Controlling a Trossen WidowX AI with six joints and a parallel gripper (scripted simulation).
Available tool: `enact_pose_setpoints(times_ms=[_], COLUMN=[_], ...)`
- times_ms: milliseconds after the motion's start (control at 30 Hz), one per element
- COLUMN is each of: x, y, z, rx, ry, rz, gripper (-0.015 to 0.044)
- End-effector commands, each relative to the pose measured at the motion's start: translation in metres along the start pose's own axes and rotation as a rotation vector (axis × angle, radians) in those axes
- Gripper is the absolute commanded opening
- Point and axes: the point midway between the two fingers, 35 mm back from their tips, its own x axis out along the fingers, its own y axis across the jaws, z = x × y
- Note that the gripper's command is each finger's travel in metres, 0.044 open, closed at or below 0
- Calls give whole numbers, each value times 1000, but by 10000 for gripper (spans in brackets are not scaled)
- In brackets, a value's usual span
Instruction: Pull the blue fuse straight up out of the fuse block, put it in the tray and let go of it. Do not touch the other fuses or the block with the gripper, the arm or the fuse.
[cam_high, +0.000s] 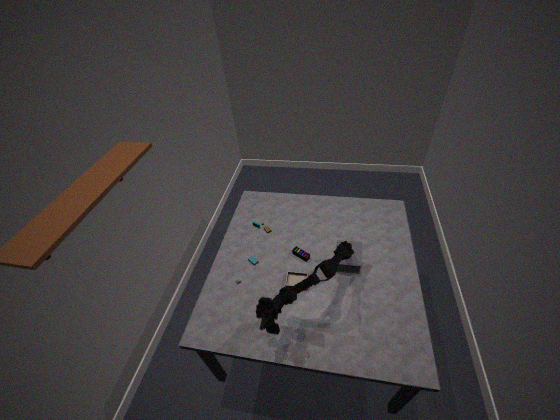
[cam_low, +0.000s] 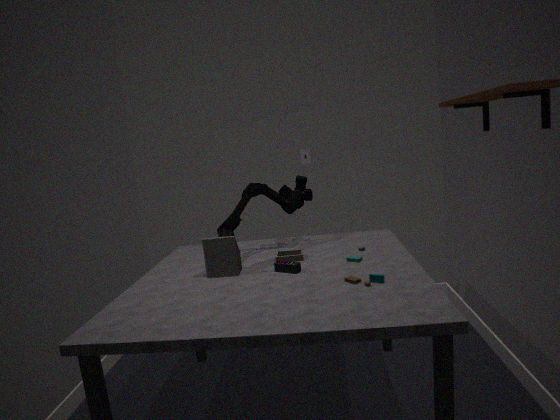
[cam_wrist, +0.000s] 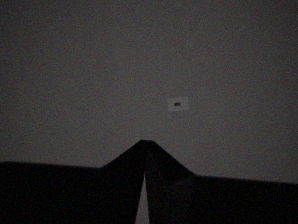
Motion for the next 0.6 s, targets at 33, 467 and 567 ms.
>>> enact_pose_setpoints(times_ms=[33, 467, 567], x=[-3, -110, -139], y=[-1, -4, 0], z=[10, 170, 194], rx=[-54, -859, -978], ry=[-31, -403, -439], rz=[-22, -548, -677], gripper=[53, 72, 72])
